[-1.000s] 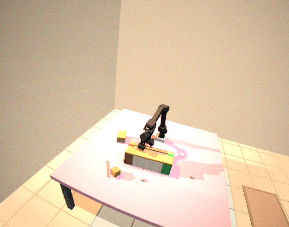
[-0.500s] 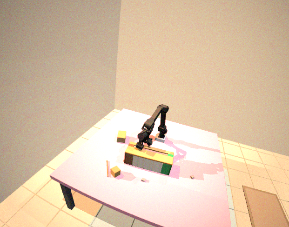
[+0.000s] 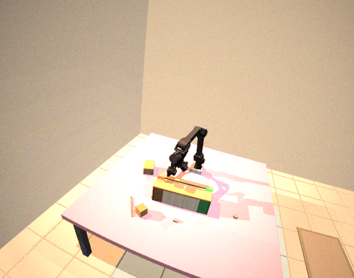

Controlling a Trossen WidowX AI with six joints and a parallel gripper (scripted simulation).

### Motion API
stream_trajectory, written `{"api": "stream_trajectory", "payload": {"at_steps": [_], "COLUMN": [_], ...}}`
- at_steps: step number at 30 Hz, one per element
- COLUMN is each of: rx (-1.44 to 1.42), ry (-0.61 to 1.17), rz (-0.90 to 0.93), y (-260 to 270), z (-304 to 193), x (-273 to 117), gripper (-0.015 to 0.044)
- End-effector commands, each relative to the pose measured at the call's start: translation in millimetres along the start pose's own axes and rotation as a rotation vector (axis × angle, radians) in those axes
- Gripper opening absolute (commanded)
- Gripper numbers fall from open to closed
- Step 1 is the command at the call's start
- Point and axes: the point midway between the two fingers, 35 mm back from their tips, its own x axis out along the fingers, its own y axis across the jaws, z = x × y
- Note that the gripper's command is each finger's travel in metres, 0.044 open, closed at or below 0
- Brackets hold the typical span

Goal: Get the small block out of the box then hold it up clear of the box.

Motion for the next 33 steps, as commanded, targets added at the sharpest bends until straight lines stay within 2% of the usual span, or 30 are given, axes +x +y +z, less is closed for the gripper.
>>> {"api": "stream_trajectory", "payload": {"at_steps": [1,3,6,20,33], "rx": [0.000,0.075,0.393,1.949,2.762], "ry": [0.000,-0.008,-0.041,-0.239,-0.355], "rz": [0.000,-0.003,-0.013,0.072,0.271], "y": [0.0,0.8,4.0,19.3,27.6], "z": [0.0,-1.1,-5.9,-29.2,-39.4], "x": [0.0,0.4,2.0,6.3,8.3], "gripper": [0.0400,0.0348,0.0285,0.0285,0.0285]}}
